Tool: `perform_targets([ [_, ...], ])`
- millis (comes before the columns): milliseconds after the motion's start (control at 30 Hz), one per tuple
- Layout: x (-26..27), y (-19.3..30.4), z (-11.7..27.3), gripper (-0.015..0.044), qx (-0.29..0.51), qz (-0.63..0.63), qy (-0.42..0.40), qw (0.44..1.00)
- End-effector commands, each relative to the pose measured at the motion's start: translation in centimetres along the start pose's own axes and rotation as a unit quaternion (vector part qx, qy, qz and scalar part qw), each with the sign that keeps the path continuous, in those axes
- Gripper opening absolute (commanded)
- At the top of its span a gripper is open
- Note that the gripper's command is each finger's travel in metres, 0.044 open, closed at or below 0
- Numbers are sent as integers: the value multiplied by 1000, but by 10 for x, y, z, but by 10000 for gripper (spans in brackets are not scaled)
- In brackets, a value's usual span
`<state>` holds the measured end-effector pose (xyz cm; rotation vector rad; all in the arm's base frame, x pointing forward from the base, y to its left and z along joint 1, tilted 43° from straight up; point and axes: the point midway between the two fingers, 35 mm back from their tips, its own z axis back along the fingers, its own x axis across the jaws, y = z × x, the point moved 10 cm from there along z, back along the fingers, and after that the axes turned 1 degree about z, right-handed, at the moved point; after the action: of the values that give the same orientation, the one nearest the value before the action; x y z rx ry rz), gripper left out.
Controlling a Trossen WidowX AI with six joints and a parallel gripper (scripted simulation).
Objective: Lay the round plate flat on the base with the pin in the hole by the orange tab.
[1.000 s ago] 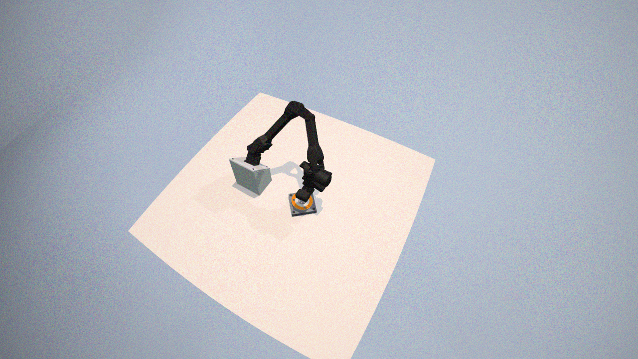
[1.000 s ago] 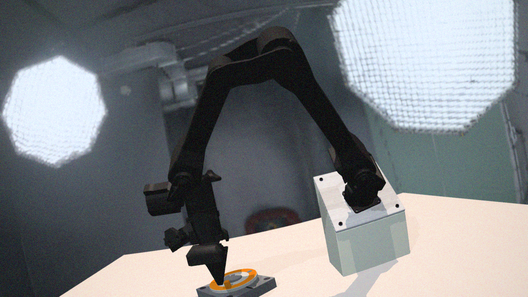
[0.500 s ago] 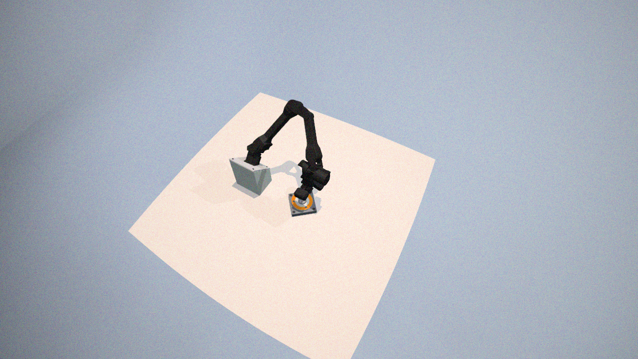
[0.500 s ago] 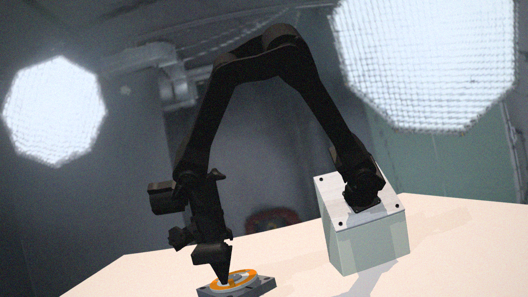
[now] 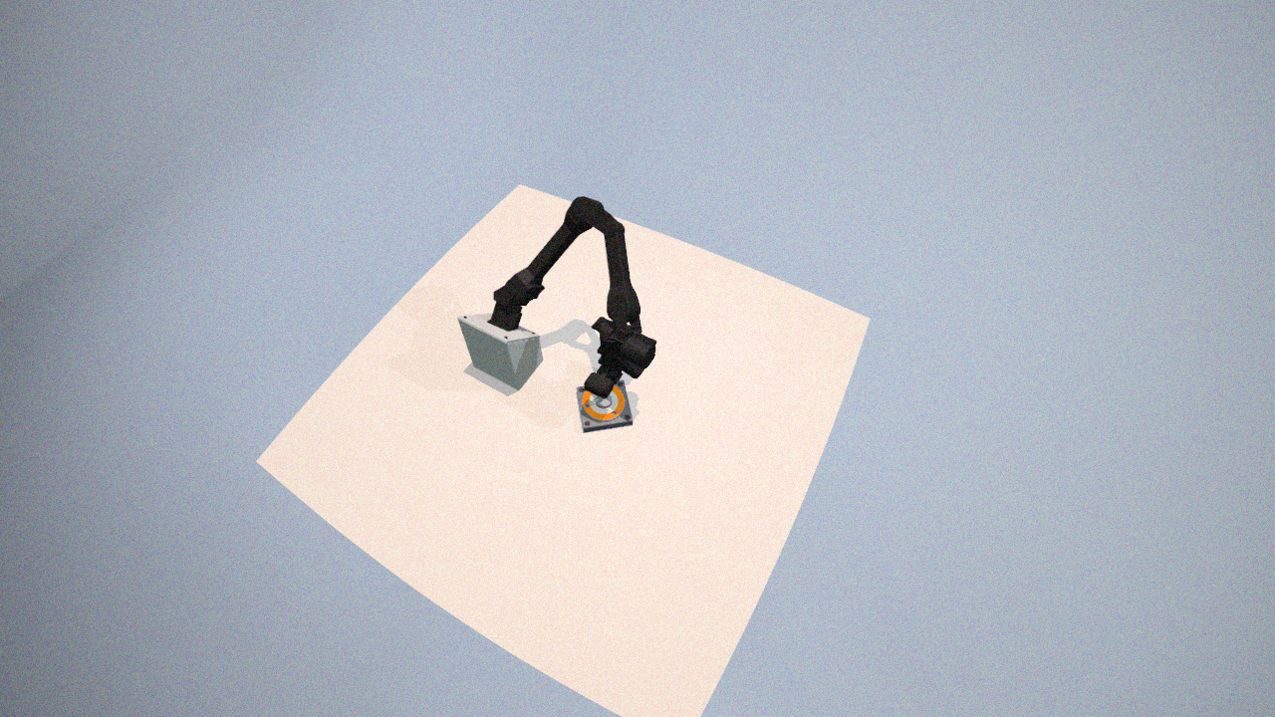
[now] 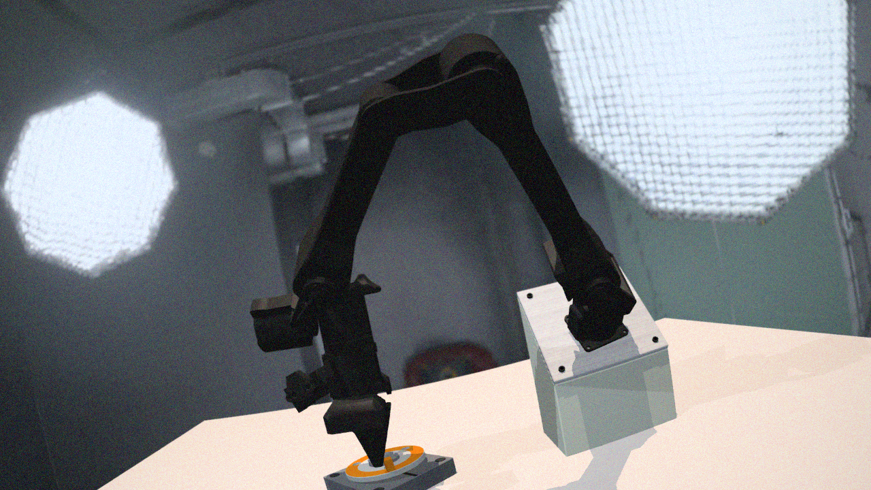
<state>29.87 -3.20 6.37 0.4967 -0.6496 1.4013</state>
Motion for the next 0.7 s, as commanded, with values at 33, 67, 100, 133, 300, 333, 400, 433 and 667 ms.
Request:
perform_targets([
  [33,-2,7,-2,0,7,-4,2,1000],
  [67,-2,7,-2,0,7,-4,2,1000],
  [100,-2,8,-2,0,7,-4,2,1000],
  [133,-2,8,-2,0,7,-4,2,1000],
  [300,-2,10,-2,0,7,-4,2,1000],
  [333,-2,11,-2,0,7,-4,2,1000],
  [400,-2,12,-2,0,7,-4,2,1000],
  [433,-2,12,-2,0,7,-4,2,1000],
  [667,-3,14,-1,0,7,-4,2,1000],
])
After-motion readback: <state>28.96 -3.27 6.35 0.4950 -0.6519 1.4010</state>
